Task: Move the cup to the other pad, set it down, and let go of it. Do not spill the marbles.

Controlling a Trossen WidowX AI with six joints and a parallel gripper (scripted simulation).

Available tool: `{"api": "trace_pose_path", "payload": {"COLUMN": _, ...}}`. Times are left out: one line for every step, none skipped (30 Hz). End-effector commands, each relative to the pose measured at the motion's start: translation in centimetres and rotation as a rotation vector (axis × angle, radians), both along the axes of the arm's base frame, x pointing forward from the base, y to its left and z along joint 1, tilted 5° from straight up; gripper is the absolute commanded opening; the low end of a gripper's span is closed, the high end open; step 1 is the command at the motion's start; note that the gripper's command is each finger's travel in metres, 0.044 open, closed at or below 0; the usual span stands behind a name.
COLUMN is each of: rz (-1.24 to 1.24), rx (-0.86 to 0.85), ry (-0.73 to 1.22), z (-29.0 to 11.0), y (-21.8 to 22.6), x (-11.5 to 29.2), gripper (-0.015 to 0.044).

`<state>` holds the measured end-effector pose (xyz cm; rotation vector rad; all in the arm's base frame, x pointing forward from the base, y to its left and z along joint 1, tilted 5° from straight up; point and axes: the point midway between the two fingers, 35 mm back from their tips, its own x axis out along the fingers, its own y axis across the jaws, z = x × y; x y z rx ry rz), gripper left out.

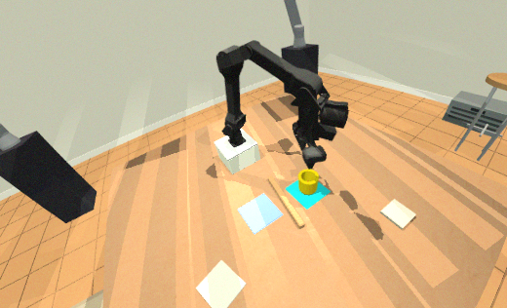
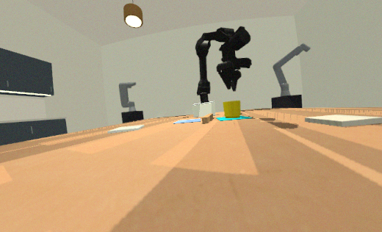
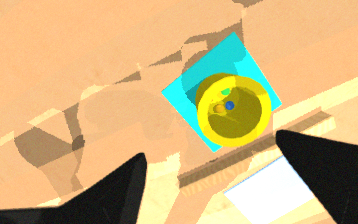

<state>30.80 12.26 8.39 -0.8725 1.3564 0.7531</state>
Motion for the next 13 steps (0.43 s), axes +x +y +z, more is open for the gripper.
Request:
{"api": "trace_pose_path", "payload": {"rz": -0.005, "rx": 0.001, "ry": -0.015, "z": 2.39, "y": 0.08, "x": -0.24, "gripper": 0.044}}
{"api": "trace_pose_path", "payload": {"rz": -0.006, "rx": 0.001, "ry": -0.015, "z": 2.67, "y": 0.11, "x": -0.28, "gripper": 0.044}}
{"api": "trace_pose_path", "payload": {"rz": -0.006, "rx": 0.001, "ry": -0.015, "z": 2.84, "y": 0.15, "x": -0.29, "gripper": 0.044}}
{"api": "trace_pose_path", "payload": {"rz": -0.006, "rx": 0.001, "ry": -0.016, "z": 2.88, "y": 0.19, "x": -0.28, "gripper": 0.044}}
{"api": "trace_pose_path", "payload": {"rz": -0.006, "rx": 0.001, "ry": -0.016, "z": 2.89, "y": 0.22, "x": -0.26, "gripper": 0.044}}
{"api": "trace_pose_path", "payload": {"rz": -0.006, "rx": 0.001, "ry": -0.016, "z": 2.9, "y": 0.25, "x": -0.24, "gripper": 0.044}}
{"api": "trace_pose_path", "payload": {"rz": -0.006, "rx": 0.001, "ry": -0.016, "z": 2.9, "y": 0.27, "x": -0.23, "gripper": 0.044}}
{"api": "trace_pose_path", "payload": {"rz": -0.006, "rx": 0.001, "ry": -0.016, "z": 2.9, "y": 0.31, "x": -0.23, "gripper": 0.044}}
{"api": "trace_pose_path", "payload": {"rz": -0.001, "rx": 0.005, "ry": -0.012, "z": 2.42, "y": 0.29, "x": -0.18, "gripper": 0.044}}
{"api": "trace_pose_path", "payload": {"rz": -0.001, "rx": 0.005, "ry": -0.012, "z": 2.42, "y": 0.29, "x": -0.18, "gripper": 0.044}}
{"api": "trace_pose_path", "payload": {"rz": -0.001, "rx": 0.005, "ry": -0.012, "z": 2.42, "y": 0.29, "x": -0.18, "gripper": 0.044}}
{"api": "trace_pose_path", "payload": {"rz": -0.001, "rx": 0.005, "ry": -0.012, "z": 2.42, "y": 0.29, "x": -0.18, "gripper": 0.044}}
{"api": "trace_pose_path", "payload": {"rz": -0.001, "rx": 0.005, "ry": -0.012, "z": 2.42, "y": 0.29, "x": -0.18, "gripper": 0.044}}
